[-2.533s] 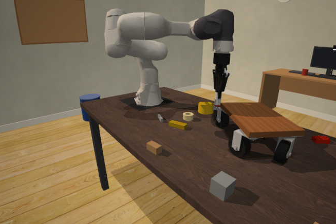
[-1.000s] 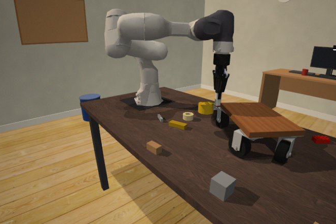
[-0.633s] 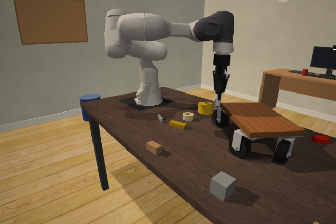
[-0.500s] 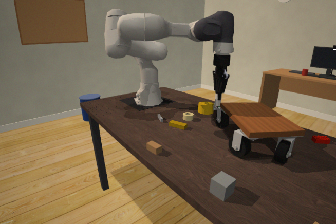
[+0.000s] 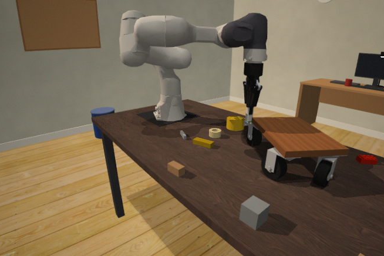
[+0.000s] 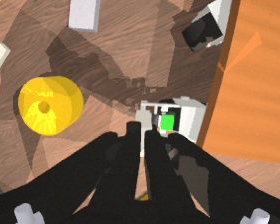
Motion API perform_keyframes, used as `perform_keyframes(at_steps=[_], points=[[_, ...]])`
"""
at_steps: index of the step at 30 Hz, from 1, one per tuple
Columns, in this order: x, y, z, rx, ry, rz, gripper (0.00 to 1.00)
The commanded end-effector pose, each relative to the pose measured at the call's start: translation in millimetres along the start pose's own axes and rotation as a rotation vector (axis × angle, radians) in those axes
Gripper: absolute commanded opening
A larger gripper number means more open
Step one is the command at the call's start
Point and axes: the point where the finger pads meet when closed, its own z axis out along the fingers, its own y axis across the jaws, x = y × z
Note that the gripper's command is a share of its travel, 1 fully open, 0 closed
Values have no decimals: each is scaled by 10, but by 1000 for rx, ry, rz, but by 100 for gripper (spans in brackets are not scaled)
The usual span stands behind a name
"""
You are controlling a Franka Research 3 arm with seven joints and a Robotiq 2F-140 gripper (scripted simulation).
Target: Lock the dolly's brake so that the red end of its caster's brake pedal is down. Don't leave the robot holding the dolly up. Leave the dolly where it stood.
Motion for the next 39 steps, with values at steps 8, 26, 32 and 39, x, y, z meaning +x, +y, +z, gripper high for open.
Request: perform_keyframes(at_steps=[8,26,32,39], points=[[7,-4,37,0,1,3,0],[7,-4,-76,0,1,3,0],[7,-5,-351,0,1,3,0],[7,-5,-603,0,1,3,0]])
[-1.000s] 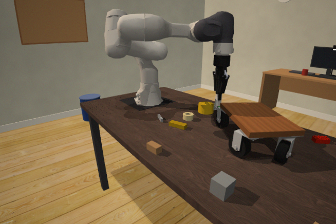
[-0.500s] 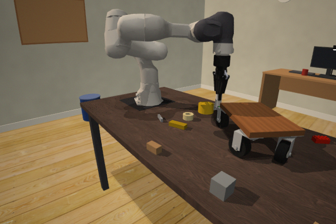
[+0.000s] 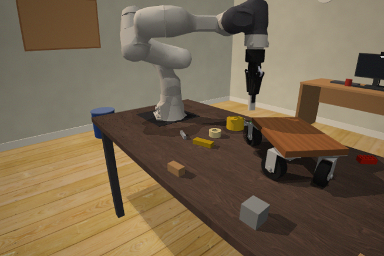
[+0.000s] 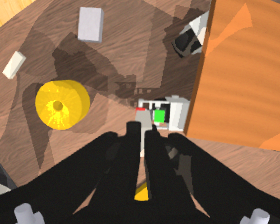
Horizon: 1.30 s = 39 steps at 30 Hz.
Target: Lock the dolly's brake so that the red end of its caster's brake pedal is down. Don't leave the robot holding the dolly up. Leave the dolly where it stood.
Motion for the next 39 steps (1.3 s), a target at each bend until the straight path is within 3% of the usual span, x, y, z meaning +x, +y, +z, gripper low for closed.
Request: perform_keyframes(at_steps=[1,8,39], points=[[-36,-33,-124,9,-14,-10,0],[-34,-31,-273,9,-14,-10,0],[-34,-31,-276,9,-14,-10,0]])
